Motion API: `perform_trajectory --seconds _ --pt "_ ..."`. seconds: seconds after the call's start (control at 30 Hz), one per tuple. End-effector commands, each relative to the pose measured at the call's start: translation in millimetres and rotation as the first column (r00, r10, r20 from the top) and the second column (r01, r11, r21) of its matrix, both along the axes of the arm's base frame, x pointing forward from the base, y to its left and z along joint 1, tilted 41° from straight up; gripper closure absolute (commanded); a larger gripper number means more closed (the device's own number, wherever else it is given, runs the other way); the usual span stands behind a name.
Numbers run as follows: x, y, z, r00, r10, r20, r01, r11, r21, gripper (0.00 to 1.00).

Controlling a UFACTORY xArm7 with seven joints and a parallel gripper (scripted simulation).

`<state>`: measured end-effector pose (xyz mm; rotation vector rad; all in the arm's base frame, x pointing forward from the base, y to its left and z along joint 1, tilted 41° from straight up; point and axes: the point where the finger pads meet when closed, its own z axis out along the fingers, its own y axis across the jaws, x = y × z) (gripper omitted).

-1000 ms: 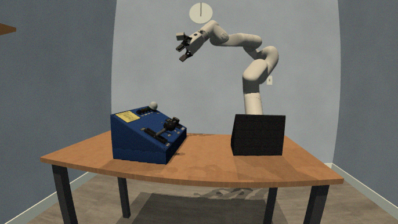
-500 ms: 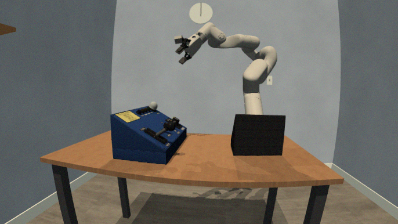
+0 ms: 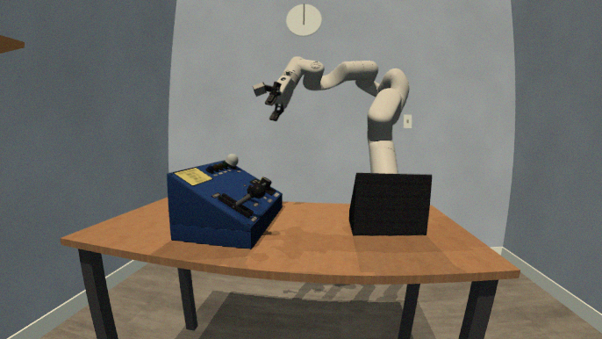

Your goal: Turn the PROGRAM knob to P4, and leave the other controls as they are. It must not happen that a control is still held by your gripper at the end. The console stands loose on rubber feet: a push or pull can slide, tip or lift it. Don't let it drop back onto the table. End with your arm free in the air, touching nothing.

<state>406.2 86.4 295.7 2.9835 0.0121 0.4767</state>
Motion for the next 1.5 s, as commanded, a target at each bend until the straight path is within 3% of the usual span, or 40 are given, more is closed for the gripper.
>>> perform_trajectory --seconds 0.0,0.03,0.13,0.17,0.33,0.4,0.43,0.47,0.53,0.63,0.8,0.9,0.97,1.07,1.13,1.3,1.37,1.43,1.47 --pt "2 -45 -20 0.986 0.005 -0.167 0.005 0.998 0.061 0.0" --pt "-1 -64 -32 0.972 0.007 -0.236 0.015 0.996 0.088 0.0" --pt "-1 -64 -32 0.972 0.007 -0.236 0.015 0.996 0.088 0.0" --pt "-5 -84 -44 0.953 0.01 -0.302 0.025 0.993 0.114 0.0" --pt "-5 -84 -44 0.953 0.01 -0.302 0.025 0.993 0.114 0.0" --pt "-4 -102 -45 0.979 0.039 -0.199 -0.042 0.999 -0.008 0.0" --pt "-4 -102 -45 0.979 0.039 -0.199 -0.042 0.999 -0.008 0.0" --pt "-3 -108 -44 0.988 0.067 -0.142 -0.078 0.994 -0.075 0.0" --pt "-3 -108 -44 0.988 0.067 -0.142 -0.078 0.994 -0.075 0.0" --pt "-2 -114 -40 0.989 0.143 -0.043 -0.149 0.967 -0.205 0.0" --pt "-2 -115 -38 0.982 0.188 -0.003 -0.182 0.947 -0.266 0.0" --pt "-4 -112 -36 0.957 0.286 0.056 -0.244 0.893 -0.377 0.0" --pt "-4 -112 -36 0.957 0.286 0.056 -0.244 0.893 -0.377 0.0" --pt "-9 -105 -37 0.919 0.383 0.089 -0.3 0.83 -0.471 0.0" --pt "-9 -105 -37 0.919 0.383 0.089 -0.3 0.83 -0.471 0.0" --pt "-18 -92 -44 0.854 0.511 0.098 -0.37 0.729 -0.576 0.0" --pt "-18 -92 -44 0.854 0.511 0.098 -0.37 0.729 -0.576 0.0" --pt "-26 -84 -51 0.81 0.58 0.088 -0.408 0.666 -0.625 0.0" --pt "-26 -84 -51 0.81 0.58 0.088 -0.408 0.666 -0.625 0.0"
